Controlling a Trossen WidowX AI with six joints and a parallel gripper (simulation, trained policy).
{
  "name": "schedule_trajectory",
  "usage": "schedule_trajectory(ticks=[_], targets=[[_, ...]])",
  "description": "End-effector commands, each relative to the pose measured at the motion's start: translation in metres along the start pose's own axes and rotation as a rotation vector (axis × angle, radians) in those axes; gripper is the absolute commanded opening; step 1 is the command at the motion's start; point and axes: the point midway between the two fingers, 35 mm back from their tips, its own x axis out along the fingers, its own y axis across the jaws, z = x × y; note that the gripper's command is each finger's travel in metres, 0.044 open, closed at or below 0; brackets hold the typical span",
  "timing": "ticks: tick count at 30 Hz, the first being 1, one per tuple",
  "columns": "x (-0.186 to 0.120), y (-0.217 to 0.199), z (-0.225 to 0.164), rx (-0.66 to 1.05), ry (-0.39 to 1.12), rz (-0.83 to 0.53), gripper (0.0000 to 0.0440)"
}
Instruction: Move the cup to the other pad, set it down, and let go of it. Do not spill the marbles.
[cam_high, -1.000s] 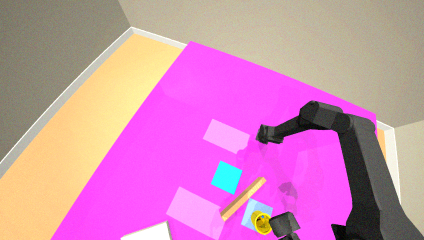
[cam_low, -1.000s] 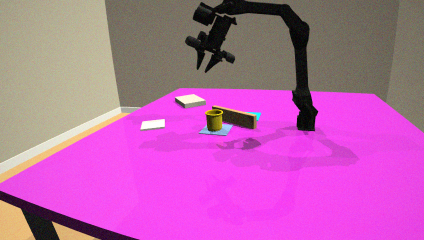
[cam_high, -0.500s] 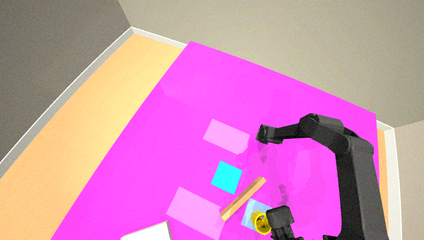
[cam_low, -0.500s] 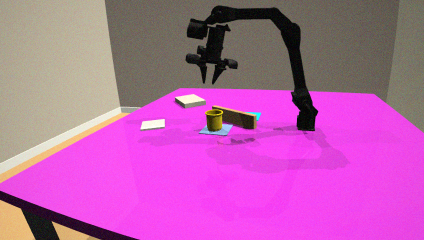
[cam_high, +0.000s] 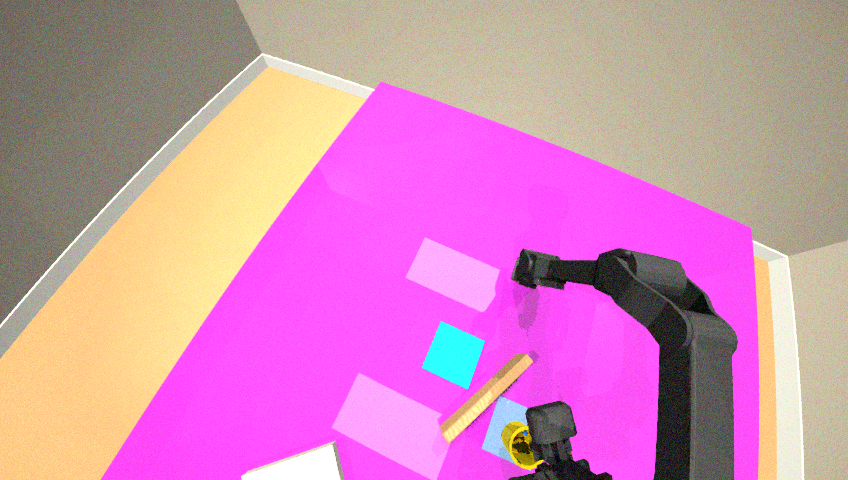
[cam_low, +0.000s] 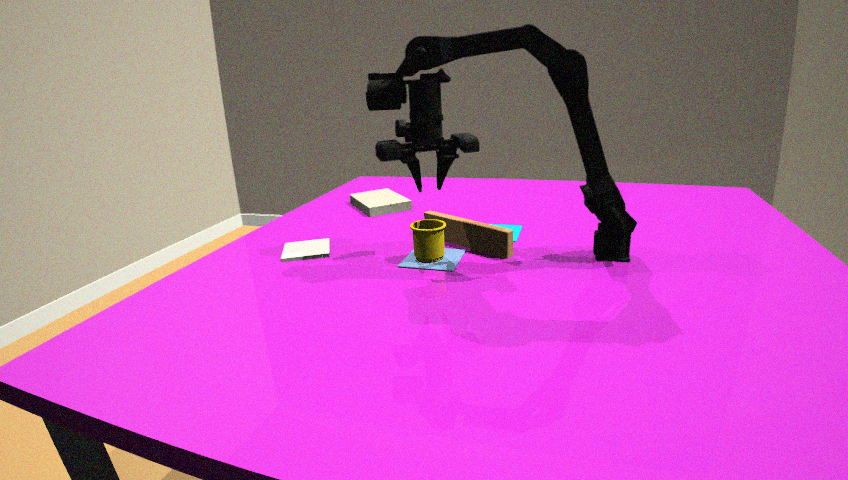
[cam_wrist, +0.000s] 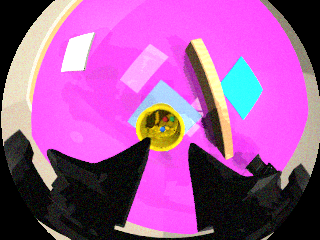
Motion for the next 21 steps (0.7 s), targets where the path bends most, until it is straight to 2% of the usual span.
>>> schedule_trajectory(ticks=[1,21], targets=[[0.014,-0.003,-0.001,0.009,0.007,-0.047,0.0171],[0.081,-0.014,-0.008,0.007,0.024,-0.175,0.0195]])
